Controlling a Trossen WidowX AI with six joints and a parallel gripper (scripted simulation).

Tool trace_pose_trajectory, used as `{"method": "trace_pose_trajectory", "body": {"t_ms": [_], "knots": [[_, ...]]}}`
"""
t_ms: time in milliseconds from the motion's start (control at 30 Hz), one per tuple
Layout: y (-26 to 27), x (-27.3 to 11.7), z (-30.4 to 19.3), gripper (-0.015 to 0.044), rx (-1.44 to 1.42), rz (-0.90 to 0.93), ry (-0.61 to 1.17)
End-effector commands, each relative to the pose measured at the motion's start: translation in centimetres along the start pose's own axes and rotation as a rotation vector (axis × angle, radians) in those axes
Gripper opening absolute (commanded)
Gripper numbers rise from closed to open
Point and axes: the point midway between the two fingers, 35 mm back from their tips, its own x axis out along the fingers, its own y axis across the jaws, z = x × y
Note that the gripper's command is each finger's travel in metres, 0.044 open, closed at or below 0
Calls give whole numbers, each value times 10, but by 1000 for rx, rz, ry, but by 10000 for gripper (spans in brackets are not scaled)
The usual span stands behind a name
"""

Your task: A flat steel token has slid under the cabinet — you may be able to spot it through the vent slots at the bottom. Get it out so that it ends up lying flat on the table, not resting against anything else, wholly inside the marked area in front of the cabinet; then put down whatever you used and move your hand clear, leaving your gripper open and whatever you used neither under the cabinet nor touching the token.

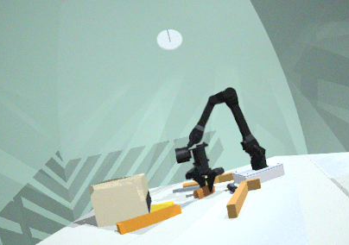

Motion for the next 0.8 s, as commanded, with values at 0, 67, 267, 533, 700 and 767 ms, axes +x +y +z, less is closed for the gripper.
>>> {"method": "trace_pose_trajectory", "body": {"t_ms": [0,67,267,533,700,767], "knots": [[3,0,3,0,0,0,-4],[4,0,5,0,0,0,-4],[9,0,9,0,0,0,-4],[15,0,14,0,0,1,-5],[19,0,18,0,0,1,-5],[21,0,19,0,0,1,-5]]}}
